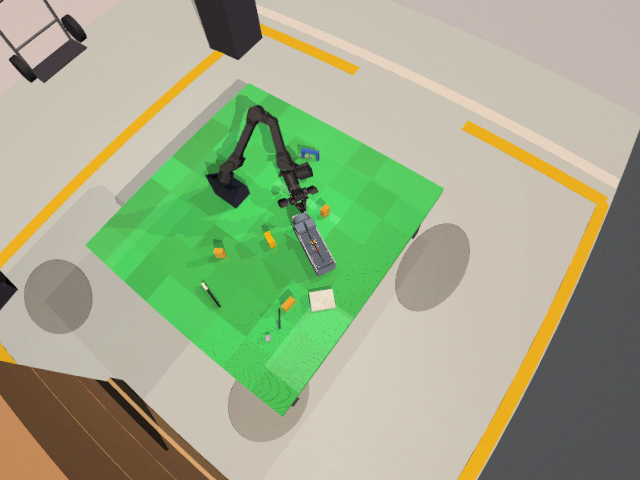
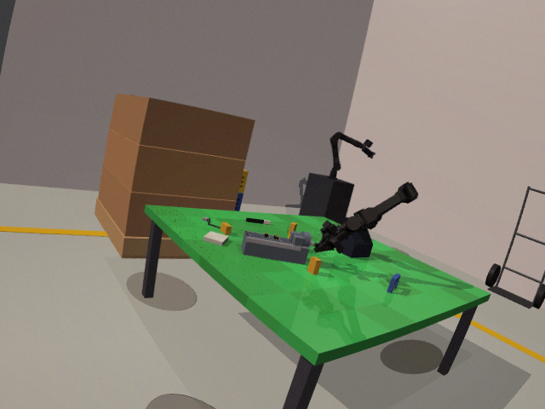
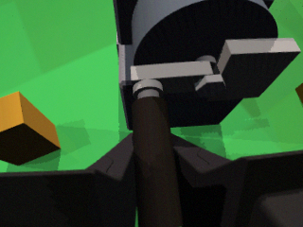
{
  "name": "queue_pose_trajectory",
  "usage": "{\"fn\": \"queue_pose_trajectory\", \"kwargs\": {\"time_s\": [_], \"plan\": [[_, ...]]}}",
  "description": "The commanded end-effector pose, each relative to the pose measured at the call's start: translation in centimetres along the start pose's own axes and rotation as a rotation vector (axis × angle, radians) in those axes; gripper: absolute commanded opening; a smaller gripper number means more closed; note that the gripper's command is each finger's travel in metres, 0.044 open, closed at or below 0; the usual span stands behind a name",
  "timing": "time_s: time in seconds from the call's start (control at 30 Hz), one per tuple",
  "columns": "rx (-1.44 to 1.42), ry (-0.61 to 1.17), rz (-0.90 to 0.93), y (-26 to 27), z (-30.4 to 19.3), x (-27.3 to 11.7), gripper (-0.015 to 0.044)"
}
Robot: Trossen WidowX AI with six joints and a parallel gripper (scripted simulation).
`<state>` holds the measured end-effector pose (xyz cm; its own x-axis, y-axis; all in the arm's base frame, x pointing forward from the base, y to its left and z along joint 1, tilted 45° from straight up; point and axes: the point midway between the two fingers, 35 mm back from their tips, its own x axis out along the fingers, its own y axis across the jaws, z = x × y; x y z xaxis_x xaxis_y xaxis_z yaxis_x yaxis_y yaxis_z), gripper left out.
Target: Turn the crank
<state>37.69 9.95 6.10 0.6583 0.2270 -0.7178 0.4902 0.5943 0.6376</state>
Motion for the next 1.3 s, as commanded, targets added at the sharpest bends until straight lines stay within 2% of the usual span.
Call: {"fn": "queue_pose_trajectory", "kwargs": {"time_s": [0.0, 0.9, 1.27], "plan": [[-0.001, -0.01, 0.004, 0.07, 0.67, -0.71, 0.0], [0.001, -0.007, 0.005, -0.22, 0.86, -0.88, 0.0], [0.001, -0.007, 0.005, -0.22, 0.86, -0.88, 0.0289]]}}
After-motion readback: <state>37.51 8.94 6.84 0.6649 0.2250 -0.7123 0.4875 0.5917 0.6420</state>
